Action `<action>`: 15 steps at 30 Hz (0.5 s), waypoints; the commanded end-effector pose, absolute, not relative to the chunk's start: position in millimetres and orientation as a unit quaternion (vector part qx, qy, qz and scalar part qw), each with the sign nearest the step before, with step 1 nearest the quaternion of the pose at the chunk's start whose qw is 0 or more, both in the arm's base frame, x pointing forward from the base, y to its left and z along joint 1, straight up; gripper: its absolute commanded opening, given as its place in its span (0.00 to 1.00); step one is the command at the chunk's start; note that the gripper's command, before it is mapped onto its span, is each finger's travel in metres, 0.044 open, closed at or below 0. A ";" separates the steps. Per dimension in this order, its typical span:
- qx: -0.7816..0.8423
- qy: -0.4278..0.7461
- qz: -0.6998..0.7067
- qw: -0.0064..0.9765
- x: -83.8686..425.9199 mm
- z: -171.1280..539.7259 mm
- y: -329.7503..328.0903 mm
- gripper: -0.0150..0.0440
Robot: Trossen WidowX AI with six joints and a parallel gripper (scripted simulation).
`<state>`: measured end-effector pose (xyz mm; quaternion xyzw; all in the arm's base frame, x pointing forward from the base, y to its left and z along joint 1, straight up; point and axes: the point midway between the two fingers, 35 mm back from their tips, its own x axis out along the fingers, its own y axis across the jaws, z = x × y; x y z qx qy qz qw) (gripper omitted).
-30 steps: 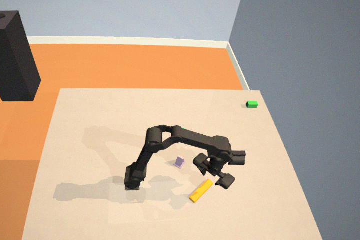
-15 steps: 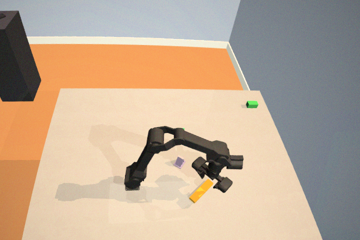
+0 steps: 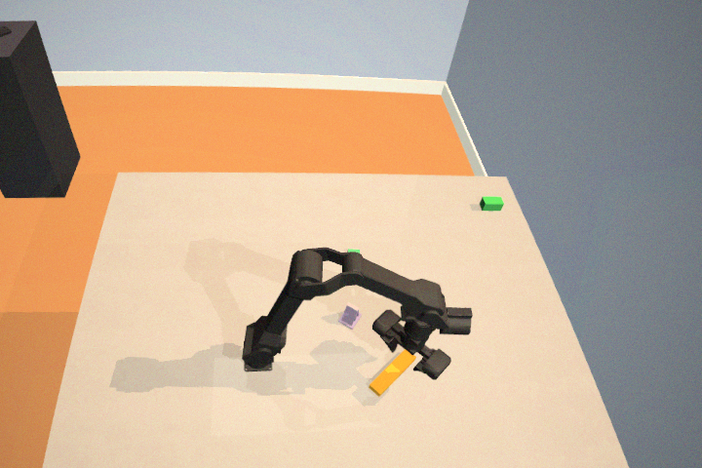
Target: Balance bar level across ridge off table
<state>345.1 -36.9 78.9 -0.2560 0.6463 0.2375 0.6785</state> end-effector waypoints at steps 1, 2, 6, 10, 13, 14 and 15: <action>-0.252 0.651 0.240 0.675 342.6 68.8 -36.1 0.79; -0.252 0.651 0.240 0.675 342.7 67.2 -36.1 0.79; -0.252 0.651 0.240 0.675 342.9 60.6 -36.1 0.79; -0.252 0.651 0.240 0.675 342.9 54.0 -36.1 0.79; -0.252 0.651 0.240 0.675 342.9 51.6 -36.1 0.79; -0.252 0.651 0.240 0.675 342.9 51.6 -36.1 0.79; -0.252 0.651 0.240 0.675 342.9 51.6 -36.1 0.79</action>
